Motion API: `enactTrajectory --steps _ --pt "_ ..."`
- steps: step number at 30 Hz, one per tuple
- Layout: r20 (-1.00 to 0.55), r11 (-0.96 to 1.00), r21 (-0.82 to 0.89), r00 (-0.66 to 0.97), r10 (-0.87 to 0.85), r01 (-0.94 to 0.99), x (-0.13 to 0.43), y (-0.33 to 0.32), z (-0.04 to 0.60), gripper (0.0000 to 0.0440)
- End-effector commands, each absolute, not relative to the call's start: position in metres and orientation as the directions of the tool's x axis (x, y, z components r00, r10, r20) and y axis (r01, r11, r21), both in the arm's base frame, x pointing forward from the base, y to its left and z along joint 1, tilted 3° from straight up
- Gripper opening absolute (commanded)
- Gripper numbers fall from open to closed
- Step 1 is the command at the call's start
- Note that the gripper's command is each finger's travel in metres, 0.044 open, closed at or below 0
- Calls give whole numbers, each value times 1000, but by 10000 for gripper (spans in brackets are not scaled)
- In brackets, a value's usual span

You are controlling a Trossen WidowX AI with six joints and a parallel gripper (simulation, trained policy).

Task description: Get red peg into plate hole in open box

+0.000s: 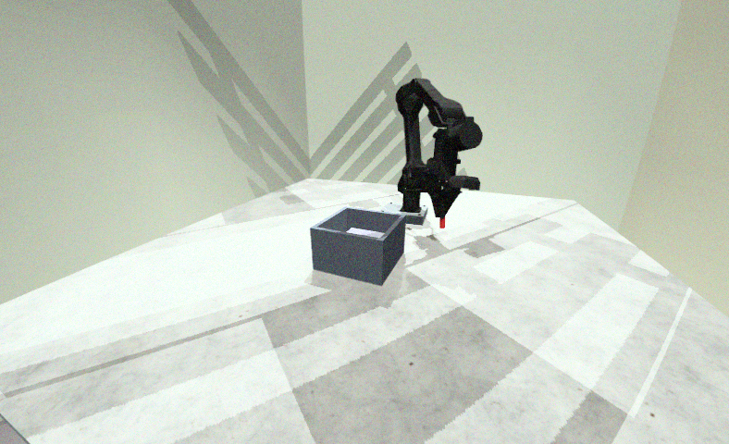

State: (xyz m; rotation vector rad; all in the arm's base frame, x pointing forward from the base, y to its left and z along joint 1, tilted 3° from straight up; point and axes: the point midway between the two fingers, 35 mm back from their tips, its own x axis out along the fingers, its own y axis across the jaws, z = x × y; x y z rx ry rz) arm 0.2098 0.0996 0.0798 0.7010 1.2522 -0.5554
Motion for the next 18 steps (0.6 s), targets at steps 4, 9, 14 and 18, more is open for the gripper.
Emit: enactTrajectory --steps 4,9,14,18 --pt "-957 681 187 288 -37 708 228 86 110 0" --pt "-947 672 191 315 -65 715 244 71 127 0" --pt "-941 647 192 325 -92 738 258 53 135 0" --pt "-937 625 193 331 -111 756 268 38 138 0"
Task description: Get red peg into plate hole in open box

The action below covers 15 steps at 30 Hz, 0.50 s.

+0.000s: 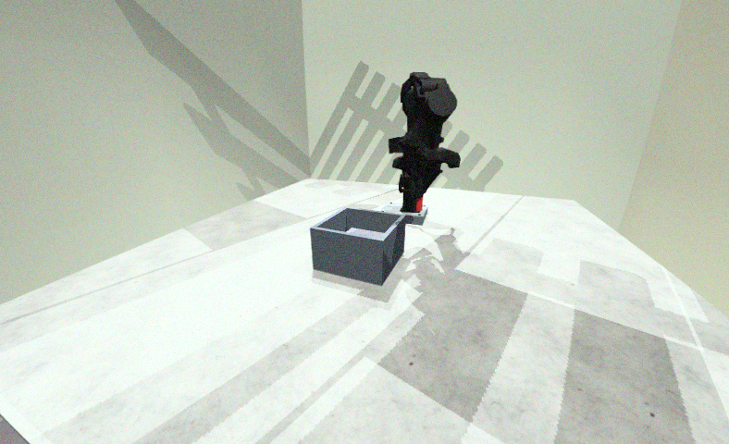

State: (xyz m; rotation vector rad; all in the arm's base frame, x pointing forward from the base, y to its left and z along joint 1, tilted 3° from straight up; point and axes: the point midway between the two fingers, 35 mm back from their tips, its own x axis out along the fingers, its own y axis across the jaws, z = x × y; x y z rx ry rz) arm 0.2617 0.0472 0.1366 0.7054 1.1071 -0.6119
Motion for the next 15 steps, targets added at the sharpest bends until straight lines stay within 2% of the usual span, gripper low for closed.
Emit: enactTrajectory --steps 1,15 --pt "-936 620 193 332 -116 760 271 34 139 0" --pt "-927 545 193 333 -170 816 299 -14 137 0"
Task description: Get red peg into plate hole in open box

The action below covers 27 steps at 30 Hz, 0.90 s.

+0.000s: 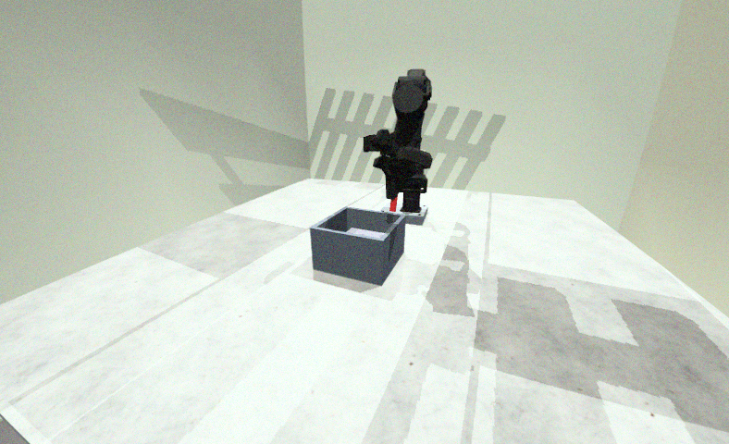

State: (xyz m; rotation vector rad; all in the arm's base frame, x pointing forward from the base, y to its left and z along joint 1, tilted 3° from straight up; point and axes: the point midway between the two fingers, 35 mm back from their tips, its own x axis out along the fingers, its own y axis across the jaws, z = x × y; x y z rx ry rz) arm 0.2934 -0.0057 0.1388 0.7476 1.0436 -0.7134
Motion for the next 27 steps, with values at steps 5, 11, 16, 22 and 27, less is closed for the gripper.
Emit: enactTrajectory --steps 5,11,16,22,27 --pt "-927 519 193 329 -182 833 308 -30 132 0" --pt "-930 491 193 317 -184 849 319 -46 124 4" --pt "-937 475 186 301 -177 860 325 -57 116 8" --pt "-948 463 171 273 -163 870 331 -64 100 9" --pt "-958 468 143 240 -155 872 335 -68 83 40"
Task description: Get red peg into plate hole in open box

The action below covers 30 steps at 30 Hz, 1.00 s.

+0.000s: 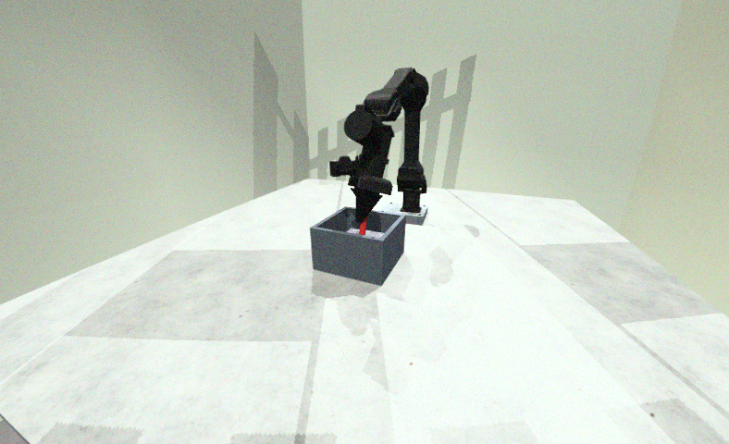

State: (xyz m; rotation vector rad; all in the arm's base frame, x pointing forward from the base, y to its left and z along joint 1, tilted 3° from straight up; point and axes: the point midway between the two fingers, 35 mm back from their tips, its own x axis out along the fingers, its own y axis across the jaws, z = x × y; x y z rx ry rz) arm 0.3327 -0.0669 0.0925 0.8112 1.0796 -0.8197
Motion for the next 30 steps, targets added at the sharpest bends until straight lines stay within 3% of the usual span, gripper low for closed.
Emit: enactTrajectory --steps 1,4,8,11,21,30 --pt "-960 471 137 235 -154 872 336 -69 80 63" --pt "-964 483 117 215 -153 868 337 -72 74 135" --pt "-969 497 91 193 -157 863 342 -76 70 148" --pt "-968 511 89 196 -159 855 350 -78 70 193" --pt "-960 533 86 214 -183 842 376 -95 76 437" --pt "-935 534 117 273 -224 837 397 -113 92 440"
